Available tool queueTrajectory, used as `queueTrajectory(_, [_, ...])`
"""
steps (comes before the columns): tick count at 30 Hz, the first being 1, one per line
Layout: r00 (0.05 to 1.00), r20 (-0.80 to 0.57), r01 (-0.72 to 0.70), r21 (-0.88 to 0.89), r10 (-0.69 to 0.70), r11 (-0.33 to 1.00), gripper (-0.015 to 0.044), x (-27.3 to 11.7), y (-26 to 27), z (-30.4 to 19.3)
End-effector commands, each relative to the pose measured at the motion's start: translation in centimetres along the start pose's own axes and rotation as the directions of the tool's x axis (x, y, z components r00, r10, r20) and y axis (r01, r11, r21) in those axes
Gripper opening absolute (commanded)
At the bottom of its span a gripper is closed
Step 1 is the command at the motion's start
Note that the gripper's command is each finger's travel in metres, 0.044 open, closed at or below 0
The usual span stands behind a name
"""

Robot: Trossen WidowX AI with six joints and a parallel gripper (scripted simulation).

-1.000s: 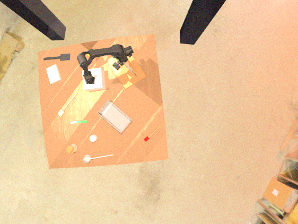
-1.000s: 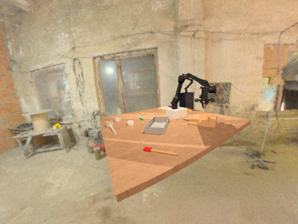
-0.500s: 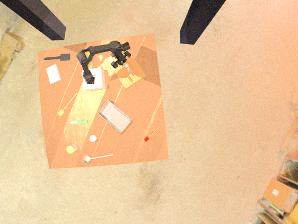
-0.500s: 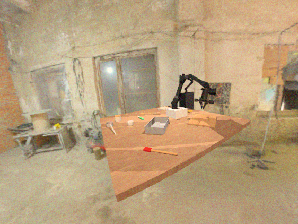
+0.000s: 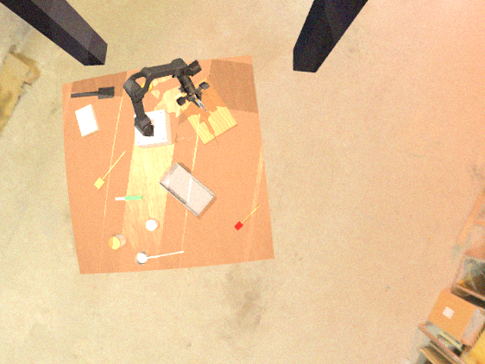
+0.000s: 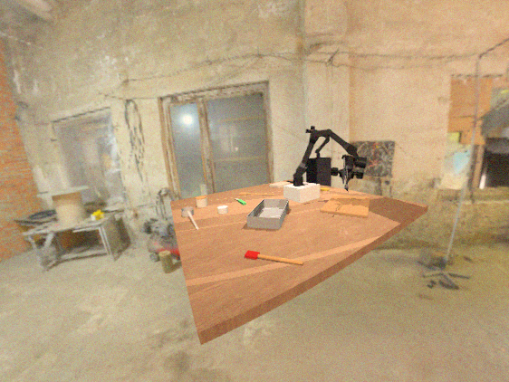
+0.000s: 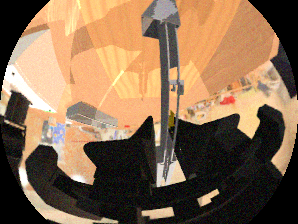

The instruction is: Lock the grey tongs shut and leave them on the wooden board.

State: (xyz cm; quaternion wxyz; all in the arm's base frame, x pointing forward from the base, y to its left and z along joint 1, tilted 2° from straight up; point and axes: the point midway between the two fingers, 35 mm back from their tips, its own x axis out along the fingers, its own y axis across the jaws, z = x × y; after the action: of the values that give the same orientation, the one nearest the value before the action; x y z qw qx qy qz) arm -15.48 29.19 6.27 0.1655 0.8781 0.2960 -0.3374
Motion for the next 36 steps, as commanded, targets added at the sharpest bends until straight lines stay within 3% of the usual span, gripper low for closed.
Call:
queueTrajectory(1, [0.989,-0.139,0.049,0.029,-0.045,0.998,-0.0150,-0.9,-0.1,-0.2])
queueTrajectory(10, [0.891,-0.410,0.242,0.061,-0.197,0.968,-0.0150,-3.8,-0.9,-0.4])
queueTrajectory(36, [0.888,-0.414,0.247,0.061,-0.200,0.967,-0.0150,-3.9,-0.9,-0.4])
